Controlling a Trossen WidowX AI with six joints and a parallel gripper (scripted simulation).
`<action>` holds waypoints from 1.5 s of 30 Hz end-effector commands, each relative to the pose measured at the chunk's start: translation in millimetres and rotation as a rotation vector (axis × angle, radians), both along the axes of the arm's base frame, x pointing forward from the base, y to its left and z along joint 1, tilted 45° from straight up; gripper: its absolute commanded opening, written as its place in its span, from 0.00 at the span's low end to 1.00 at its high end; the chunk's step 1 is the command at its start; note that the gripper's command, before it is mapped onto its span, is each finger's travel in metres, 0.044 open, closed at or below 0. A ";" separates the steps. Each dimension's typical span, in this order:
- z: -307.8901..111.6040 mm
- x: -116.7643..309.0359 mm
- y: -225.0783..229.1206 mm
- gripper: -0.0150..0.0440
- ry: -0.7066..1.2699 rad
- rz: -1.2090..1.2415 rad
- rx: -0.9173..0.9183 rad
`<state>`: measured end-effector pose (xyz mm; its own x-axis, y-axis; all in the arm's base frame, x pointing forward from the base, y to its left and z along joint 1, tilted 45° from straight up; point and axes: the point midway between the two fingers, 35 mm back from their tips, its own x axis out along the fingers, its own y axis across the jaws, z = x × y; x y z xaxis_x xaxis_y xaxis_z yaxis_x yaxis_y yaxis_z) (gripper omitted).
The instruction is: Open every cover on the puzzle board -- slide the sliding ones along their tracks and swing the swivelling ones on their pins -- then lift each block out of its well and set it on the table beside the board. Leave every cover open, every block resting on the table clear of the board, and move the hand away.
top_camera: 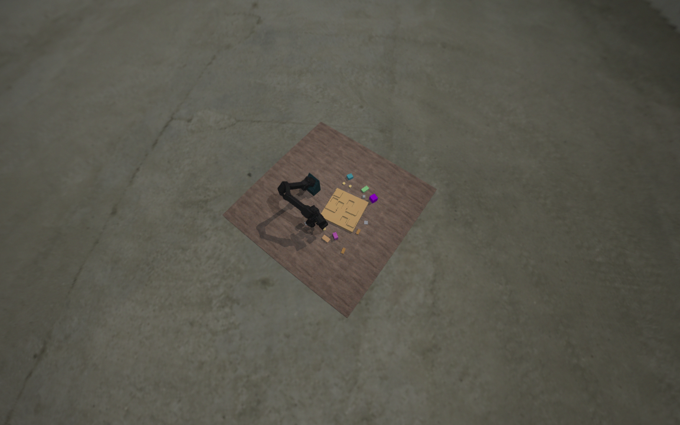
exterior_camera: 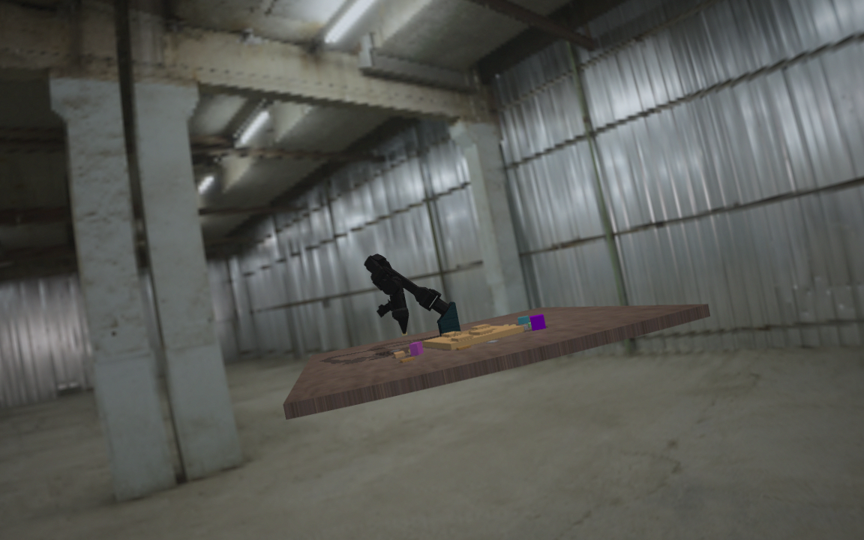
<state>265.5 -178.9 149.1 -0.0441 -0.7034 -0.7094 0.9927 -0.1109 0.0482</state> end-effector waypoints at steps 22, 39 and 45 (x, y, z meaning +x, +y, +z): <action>-29.3 -2.9 -28.8 0.39 0.002 0.004 -0.001; -45.6 -8.2 -46.7 0.39 0.004 0.005 -0.008; -42.5 -8.0 -45.1 0.66 0.002 0.000 -0.010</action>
